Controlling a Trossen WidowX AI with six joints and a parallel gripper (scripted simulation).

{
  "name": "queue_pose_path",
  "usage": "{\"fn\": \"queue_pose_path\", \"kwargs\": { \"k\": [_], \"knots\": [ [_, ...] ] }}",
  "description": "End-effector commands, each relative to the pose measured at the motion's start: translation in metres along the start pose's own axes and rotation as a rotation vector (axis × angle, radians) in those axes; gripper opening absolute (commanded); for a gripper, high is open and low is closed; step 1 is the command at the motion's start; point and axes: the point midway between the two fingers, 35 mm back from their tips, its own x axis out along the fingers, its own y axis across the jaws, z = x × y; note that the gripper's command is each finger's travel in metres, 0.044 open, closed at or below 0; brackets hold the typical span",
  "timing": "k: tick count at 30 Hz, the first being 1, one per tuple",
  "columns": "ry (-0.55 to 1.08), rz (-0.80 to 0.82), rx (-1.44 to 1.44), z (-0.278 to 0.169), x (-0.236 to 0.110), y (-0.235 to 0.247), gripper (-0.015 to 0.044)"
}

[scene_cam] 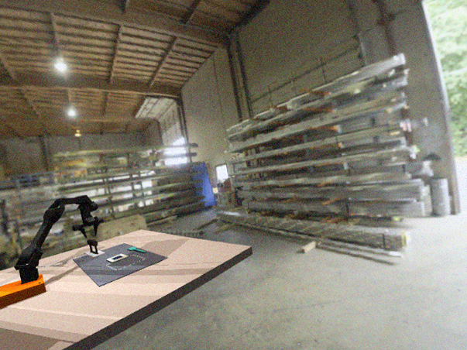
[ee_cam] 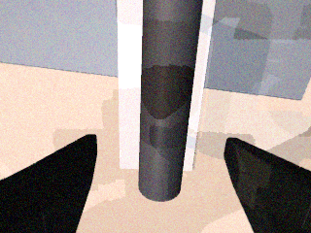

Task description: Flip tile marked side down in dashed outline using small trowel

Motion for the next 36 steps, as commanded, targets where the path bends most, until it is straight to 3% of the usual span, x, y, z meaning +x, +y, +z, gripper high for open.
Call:
{"fn": "queue_pose_path", "kwargs": {
  "k": [1, 36],
  "knots": [
    [0.001, 0.026, -0.072, -0.001, -0.003, 0.001, 0.03],
    [-0.202, 0.277, -1.205, -0.01, 0.014, 0.002, 0.03]
  ]
}}
